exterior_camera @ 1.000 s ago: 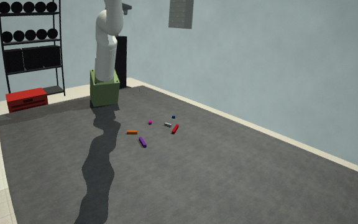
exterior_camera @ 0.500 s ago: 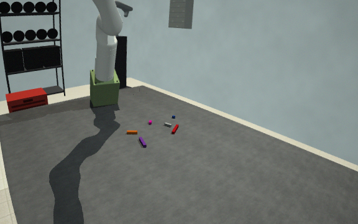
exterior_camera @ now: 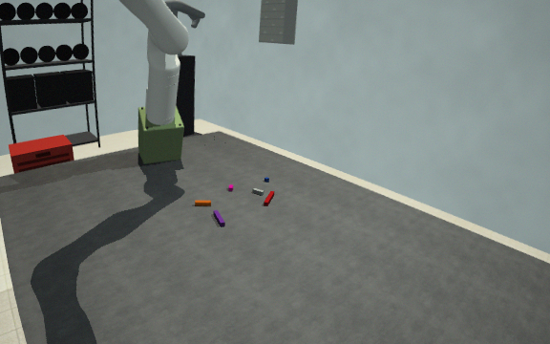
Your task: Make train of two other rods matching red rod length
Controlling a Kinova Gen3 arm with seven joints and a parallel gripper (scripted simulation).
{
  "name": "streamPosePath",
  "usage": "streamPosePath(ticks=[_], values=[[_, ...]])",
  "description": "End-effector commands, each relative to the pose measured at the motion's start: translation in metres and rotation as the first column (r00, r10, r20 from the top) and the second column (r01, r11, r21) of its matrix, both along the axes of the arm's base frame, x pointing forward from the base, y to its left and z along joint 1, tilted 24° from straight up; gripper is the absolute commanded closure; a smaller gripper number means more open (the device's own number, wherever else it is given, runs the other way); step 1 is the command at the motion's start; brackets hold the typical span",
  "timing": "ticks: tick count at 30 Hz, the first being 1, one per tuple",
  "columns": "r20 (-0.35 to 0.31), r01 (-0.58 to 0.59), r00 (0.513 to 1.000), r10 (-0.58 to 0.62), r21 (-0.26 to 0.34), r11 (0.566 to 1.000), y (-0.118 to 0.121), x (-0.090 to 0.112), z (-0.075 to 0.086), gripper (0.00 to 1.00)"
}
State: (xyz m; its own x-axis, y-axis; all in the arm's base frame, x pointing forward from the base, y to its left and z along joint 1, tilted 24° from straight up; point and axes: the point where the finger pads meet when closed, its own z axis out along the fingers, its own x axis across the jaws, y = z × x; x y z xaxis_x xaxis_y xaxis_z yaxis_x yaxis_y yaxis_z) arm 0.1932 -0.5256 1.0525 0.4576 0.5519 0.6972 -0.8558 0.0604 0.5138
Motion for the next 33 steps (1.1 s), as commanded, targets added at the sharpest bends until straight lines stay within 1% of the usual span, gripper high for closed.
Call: streamPosePath(ticks=[1,2,3,4,10,17,19,20,21,26,30,33], values=[[-0.022,-0.007,1.000,0.008,0.024,1.000,-0.015,0.011,-0.020,0.76],[-0.022,-0.007,1.000,0.008,0.024,1.000,-0.015,0.011,-0.020,0.76],[-0.069,-0.008,0.998,0.012,0.056,0.998,-0.025,0.028,-0.044,0.76],[-0.085,-0.008,0.996,0.013,0.066,0.998,-0.028,0.034,-0.051,0.76],[-0.219,-0.008,0.975,0.039,0.142,0.990,-0.048,0.079,-0.116,0.76],[-0.382,-0.008,0.919,0.092,0.217,0.976,-0.058,0.133,-0.197,0.76],[-0.382,-0.008,0.919,0.092,0.217,0.976,-0.058,0.133,-0.197,0.76],[-0.436,-0.008,0.893,0.114,0.238,0.971,-0.058,0.150,-0.224,0.76],[-0.452,-0.008,0.884,0.121,0.244,0.970,-0.058,0.156,-0.232,0.76],[-0.565,-0.011,0.806,0.175,0.282,0.959,-0.051,0.192,-0.293,0.76],[-0.650,-0.015,0.727,0.221,0.306,0.952,-0.041,0.219,-0.342,0.76],[-0.709,-0.021,0.658,0.255,0.321,0.947,-0.030,0.238,-0.379,0.76]])
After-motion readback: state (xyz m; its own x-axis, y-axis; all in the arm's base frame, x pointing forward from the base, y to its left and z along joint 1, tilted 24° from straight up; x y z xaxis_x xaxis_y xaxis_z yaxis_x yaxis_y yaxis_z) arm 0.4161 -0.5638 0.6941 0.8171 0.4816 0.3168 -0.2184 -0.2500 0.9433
